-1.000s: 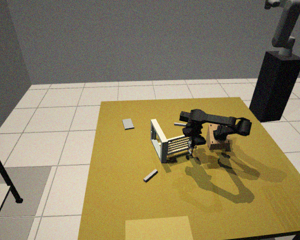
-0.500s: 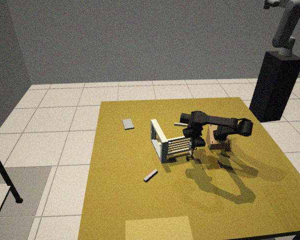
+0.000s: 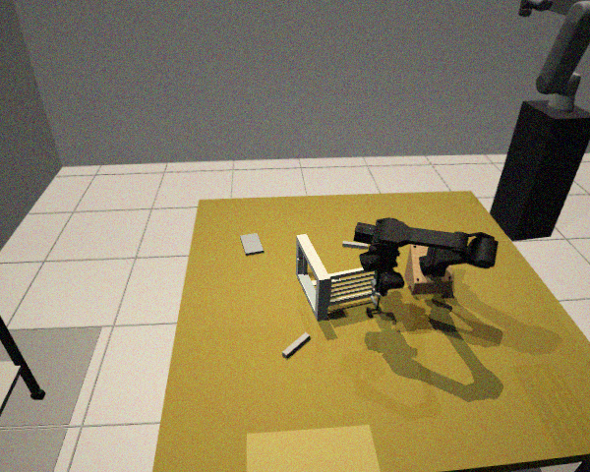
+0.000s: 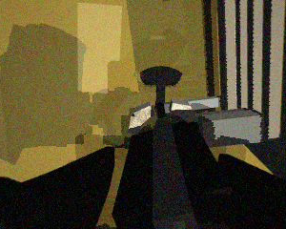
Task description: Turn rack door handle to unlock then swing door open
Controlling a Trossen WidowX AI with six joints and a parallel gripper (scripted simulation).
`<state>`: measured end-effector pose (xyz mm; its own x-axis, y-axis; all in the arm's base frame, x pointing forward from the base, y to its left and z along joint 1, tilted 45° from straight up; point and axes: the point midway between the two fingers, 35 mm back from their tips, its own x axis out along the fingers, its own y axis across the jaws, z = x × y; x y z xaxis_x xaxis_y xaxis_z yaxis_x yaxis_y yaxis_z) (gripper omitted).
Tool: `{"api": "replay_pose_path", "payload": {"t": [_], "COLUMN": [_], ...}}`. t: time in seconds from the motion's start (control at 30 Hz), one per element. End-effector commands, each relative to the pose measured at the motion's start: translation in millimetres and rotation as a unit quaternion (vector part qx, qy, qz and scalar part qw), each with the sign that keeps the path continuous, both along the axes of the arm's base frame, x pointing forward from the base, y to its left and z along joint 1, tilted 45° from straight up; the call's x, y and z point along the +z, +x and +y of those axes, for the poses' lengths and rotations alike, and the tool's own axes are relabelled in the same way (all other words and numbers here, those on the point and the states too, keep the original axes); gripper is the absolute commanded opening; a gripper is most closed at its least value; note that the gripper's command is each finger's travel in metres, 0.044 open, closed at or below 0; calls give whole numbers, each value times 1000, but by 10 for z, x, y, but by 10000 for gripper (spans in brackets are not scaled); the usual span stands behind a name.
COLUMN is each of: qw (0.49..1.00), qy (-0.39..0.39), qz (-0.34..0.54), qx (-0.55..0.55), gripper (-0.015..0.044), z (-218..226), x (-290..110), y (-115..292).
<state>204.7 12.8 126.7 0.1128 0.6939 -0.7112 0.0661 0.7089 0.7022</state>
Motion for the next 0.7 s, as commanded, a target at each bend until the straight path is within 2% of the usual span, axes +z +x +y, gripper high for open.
{"api": "replay_pose_path", "payload": {"t": [0.0, 0.67], "qw": [1000, 999], "qy": [-1, -21], "qz": [-3, -18], "qx": [-5, -27], "gripper": [286, 286], "z": [-25, -250], "x": [36, 262], "y": [2, -32]}}
